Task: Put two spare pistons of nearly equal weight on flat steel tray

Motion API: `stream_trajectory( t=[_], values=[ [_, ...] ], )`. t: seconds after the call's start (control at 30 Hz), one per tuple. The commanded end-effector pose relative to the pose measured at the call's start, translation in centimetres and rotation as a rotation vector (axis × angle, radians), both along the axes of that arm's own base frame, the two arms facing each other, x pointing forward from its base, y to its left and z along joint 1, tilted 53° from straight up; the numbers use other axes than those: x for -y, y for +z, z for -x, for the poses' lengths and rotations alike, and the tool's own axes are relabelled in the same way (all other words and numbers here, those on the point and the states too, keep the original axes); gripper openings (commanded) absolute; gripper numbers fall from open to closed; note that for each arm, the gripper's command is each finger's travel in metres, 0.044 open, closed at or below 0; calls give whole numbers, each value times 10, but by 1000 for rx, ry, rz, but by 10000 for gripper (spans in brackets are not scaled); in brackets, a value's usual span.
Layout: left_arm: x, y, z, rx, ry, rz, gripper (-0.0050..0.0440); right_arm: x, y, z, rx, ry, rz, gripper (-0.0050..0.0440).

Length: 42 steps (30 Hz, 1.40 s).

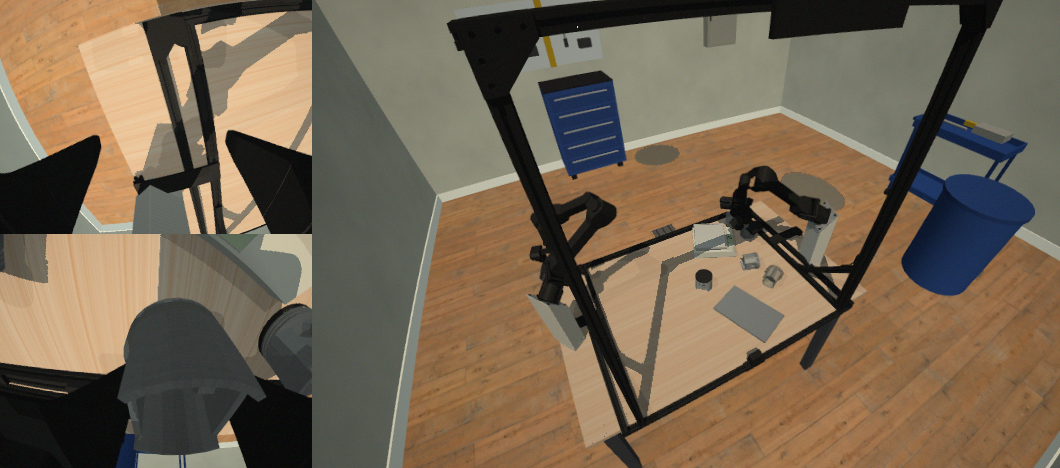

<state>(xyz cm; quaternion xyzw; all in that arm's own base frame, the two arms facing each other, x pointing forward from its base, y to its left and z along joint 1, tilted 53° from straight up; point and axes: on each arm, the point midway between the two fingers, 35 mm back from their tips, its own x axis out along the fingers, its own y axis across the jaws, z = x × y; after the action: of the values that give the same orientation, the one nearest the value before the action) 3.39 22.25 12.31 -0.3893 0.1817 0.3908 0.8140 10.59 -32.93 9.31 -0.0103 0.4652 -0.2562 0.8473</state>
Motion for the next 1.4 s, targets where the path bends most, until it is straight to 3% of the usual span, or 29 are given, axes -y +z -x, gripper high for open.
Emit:
stream_trajectory(
  t=[0.0, 1.27, 1.37],
  values=[
    [0, 0, 0, 2, -1, -1, 440, -3, 8, 6, 1, 0, 13, 158],
    [0, 0, 0, 2, -1, -1, 440, -25, 38, 35, 3, 2, 24, 158],
    [0, 0, 0, 2, -1, -1, 440, -38, 45, 32, 61, -44, -6, 158]
  ],
)
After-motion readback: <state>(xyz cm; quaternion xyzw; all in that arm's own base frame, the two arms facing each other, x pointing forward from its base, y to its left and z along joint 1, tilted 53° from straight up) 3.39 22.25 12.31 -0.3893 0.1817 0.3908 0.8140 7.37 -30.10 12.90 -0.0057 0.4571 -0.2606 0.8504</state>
